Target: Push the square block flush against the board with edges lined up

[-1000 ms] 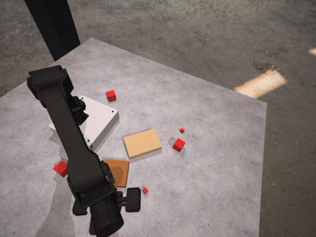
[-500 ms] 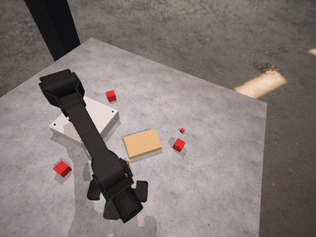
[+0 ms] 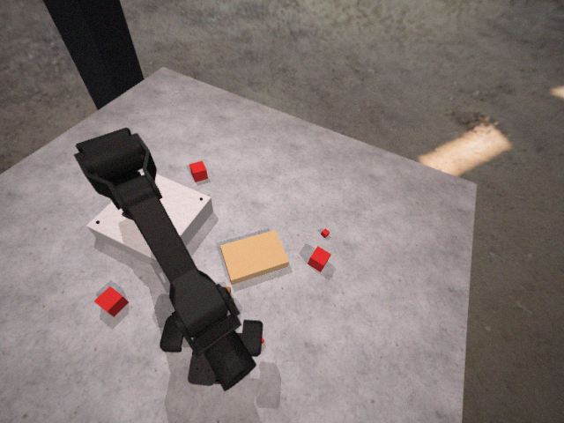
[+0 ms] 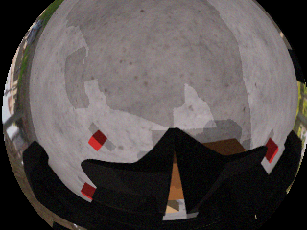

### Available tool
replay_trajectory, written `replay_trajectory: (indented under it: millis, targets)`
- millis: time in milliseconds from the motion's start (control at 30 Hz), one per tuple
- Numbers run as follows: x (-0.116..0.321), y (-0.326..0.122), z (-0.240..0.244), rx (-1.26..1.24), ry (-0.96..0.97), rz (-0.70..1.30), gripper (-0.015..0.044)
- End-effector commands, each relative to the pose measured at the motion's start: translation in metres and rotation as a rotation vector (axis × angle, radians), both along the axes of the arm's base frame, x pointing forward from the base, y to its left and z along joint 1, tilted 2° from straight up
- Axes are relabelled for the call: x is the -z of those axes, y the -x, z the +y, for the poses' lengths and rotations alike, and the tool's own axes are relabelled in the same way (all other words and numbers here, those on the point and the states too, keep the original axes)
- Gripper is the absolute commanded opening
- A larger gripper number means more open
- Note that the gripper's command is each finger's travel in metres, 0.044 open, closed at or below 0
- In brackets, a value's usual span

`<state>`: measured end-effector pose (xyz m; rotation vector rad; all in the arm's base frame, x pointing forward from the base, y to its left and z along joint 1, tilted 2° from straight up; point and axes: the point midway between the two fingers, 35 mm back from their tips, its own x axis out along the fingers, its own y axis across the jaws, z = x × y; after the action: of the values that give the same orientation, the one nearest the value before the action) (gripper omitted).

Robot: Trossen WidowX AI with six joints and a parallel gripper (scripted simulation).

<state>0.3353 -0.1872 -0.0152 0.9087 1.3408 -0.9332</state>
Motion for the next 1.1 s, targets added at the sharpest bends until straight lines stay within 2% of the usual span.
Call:
replay_trajectory:
  millis: [0, 1067]
  targets:
    - [0.003, 0.004, 0.008, 0.000, -0.003, 0.010, 0.0000]
    - [0.004, 0.022, 0.058, 0.000, -0.007, 0.011, 0.0000]
